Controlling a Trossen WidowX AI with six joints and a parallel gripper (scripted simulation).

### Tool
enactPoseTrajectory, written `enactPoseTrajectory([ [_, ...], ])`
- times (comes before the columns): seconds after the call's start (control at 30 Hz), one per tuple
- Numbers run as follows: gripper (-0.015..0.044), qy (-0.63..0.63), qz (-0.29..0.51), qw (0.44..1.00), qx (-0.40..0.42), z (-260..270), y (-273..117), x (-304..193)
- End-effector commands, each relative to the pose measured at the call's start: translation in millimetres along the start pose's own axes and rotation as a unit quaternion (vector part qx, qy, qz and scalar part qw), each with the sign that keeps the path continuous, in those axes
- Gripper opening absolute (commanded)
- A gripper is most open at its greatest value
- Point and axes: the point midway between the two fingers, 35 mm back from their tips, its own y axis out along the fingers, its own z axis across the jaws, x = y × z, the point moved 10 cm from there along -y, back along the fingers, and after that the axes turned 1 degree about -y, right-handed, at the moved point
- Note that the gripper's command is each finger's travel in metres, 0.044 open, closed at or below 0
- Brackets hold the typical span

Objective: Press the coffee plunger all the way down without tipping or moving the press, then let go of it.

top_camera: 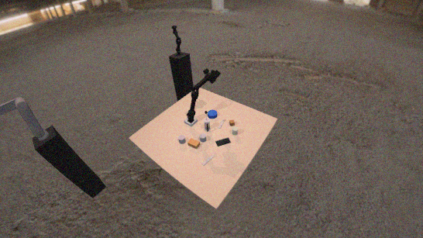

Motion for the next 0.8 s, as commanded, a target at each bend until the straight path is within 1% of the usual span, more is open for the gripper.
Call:
enactPoseTrajectory([
  [0.0, 0.0426, -0.001, -0.003, 1.0, -0.006, 0.6, -1.3, -1.0],
  [0.03, 0.044, -0.002, -0.009, 1.0, -0.018, 1.9, -3.9, -3.1],
  [0.13, 0.044, -0.007, -0.041, 0.995, -0.088, 8.7, -18.4, -15.9],
  [0.23, 0.044, -0.012, -0.09, 0.977, -0.191, 17.4, -38.3, -37.7],
  [0.33, 0.044, -0.011, -0.141, 0.944, -0.299, 24.7, -57.8, -64.2],
  [0.5, 0.044, -0.003, -0.222, 0.86, -0.46, 32.6, -87.3, -112.6],
  [0.6, 0.044, 0.006, -0.268, 0.794, -0.546, 35.2, -102.9, -144.1],
  [0.77, 0.044, 0.028, -0.327, 0.676, -0.66, 36.3, -119.2, -194.0],
])
